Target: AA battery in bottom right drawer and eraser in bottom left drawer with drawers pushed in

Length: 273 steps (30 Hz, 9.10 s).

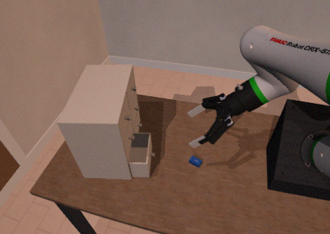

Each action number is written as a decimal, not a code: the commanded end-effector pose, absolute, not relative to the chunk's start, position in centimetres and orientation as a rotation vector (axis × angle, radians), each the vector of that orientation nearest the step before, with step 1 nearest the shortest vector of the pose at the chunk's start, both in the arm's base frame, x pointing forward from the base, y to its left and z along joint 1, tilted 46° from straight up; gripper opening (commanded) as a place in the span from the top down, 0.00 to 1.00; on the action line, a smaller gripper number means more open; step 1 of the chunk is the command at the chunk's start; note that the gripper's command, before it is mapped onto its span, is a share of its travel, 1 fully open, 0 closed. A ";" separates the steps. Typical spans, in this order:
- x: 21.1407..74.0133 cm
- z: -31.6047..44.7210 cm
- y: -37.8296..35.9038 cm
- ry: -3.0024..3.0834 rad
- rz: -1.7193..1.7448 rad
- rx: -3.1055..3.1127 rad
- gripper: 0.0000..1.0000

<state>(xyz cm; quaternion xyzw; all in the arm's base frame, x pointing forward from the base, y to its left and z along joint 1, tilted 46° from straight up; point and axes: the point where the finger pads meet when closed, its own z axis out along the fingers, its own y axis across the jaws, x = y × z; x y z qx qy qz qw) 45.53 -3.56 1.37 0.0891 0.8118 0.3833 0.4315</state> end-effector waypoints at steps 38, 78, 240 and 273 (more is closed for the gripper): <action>45.3 3.6 -5.8 2.772 1.173 -0.225 0.00; 42.5 4.9 -6.8 2.917 1.280 0.977 0.00; 52.3 -2.3 6.5 -0.545 2.154 3.213 1.00; 52.7 -2.6 6.8 -0.545 2.154 3.213 1.00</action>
